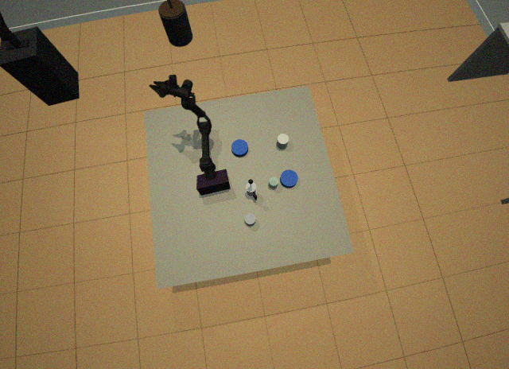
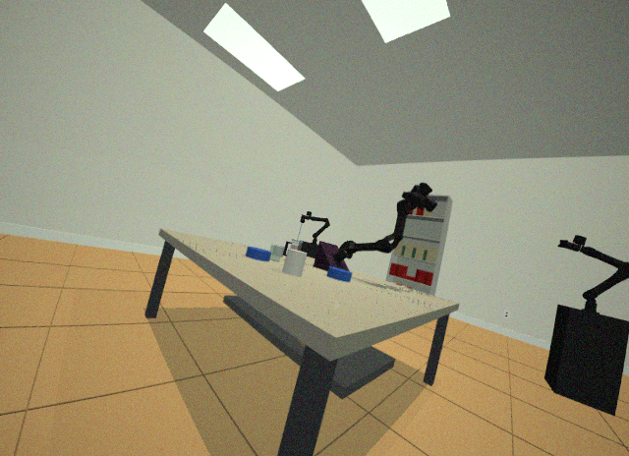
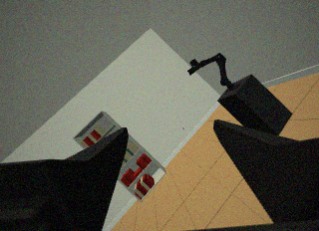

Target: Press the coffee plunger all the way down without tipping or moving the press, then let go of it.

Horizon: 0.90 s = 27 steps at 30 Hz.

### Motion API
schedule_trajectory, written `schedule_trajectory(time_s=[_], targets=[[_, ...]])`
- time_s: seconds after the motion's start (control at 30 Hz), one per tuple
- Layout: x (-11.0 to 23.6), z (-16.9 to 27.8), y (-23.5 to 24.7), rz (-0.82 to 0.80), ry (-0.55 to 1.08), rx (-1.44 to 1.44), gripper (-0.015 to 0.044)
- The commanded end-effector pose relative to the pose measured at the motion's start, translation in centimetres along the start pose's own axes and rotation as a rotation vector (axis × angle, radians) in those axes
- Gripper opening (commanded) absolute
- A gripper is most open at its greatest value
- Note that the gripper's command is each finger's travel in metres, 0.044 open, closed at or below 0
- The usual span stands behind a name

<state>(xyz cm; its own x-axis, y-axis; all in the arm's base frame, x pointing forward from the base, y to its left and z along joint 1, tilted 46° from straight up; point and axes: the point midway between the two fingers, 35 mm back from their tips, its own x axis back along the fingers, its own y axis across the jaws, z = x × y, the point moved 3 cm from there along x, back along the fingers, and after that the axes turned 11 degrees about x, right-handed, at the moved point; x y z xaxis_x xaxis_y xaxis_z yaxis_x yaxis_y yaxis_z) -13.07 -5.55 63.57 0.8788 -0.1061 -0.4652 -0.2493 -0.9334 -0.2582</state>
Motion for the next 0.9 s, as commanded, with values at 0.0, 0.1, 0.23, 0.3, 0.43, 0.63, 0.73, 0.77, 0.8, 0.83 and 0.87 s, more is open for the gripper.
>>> schedule_trajectory(time_s=[0.0,0.1,0.23,0.3,0.43,0.63,0.73,0.77,0.8,0.83,0.87], targets=[[0.0,0.0,0.2,-0.004,-0.003,0.002,0.0426],[0.1,-0.4,2.0,-0.053,-0.043,0.02,0.044],[0.8,-1.2,5.8,-0.166,-0.134,0.065,0.044],[1.4,-1.6,8.4,-0.241,-0.182,0.084,0.044],[3.5,-2.2,13.4,-0.415,-0.284,0.107,0.044],[8.0,-2.1,21.1,-0.703,-0.413,0.13,0.044],[11.0,-1.7,24.7,-0.862,-0.464,0.136,0.044],[11.9,-1.4,25.7,-0.912,-0.477,0.14,0.044],[13.0,-1.1,26.7,-0.968,-0.492,0.146,0.044],[14.2,-0.8,27.7,-1.025,-0.505,0.145,0.044],[15.3,-0.5,28.6,-1.081,-0.515,0.148,0.044]])
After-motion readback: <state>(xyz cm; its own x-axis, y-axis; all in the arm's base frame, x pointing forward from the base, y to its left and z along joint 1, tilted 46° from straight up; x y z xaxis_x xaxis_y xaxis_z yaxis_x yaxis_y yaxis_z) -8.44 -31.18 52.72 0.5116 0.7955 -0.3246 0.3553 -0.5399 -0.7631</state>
